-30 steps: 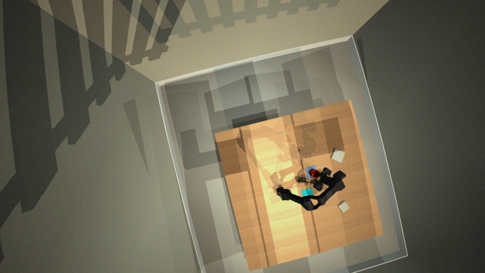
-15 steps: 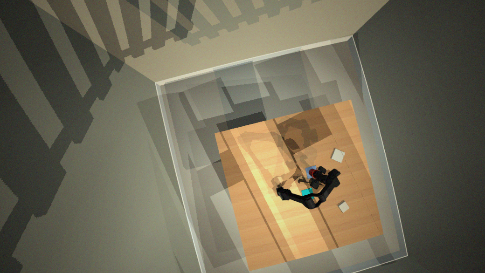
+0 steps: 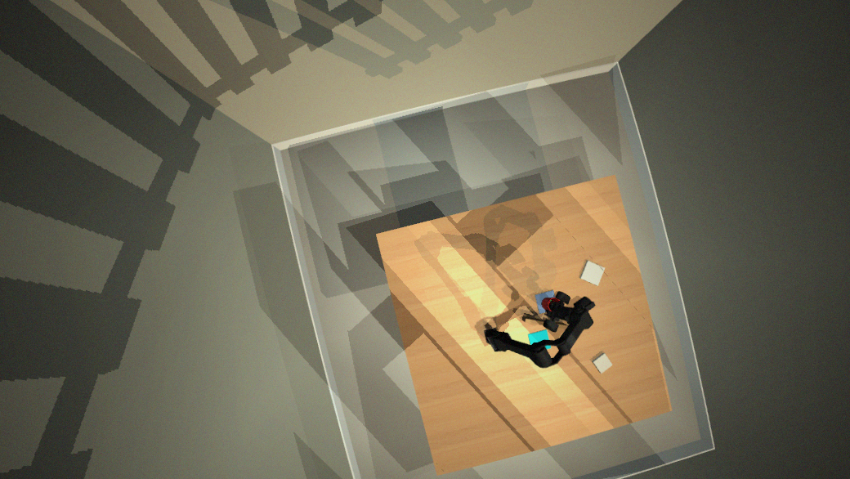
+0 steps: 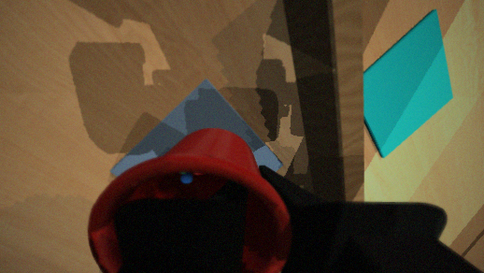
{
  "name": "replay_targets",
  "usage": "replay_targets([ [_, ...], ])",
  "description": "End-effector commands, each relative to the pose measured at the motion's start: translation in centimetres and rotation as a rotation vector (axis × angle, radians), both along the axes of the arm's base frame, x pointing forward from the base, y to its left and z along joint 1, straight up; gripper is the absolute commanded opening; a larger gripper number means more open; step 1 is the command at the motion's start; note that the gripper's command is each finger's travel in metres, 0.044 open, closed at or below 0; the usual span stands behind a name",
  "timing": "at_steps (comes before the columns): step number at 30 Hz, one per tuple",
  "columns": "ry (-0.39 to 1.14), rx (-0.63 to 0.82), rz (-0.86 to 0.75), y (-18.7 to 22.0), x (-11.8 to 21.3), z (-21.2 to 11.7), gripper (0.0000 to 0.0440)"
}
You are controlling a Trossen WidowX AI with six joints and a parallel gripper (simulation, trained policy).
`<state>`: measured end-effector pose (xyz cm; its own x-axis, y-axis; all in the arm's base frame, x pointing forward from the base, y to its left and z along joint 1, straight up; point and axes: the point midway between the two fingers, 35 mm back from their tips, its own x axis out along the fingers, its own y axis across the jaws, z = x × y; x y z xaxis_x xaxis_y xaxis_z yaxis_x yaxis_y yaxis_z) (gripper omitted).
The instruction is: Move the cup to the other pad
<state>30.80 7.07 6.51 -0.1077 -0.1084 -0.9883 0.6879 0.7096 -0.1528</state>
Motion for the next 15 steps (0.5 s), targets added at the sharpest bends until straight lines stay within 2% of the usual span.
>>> replay_targets([
  [1,0.007,-0.02,-0.004,-0.7,-0.3,0.1,0.0],
  [15,-0.036,0.007,-0.076,-1.7,-0.9,3.6,0.0005],
])
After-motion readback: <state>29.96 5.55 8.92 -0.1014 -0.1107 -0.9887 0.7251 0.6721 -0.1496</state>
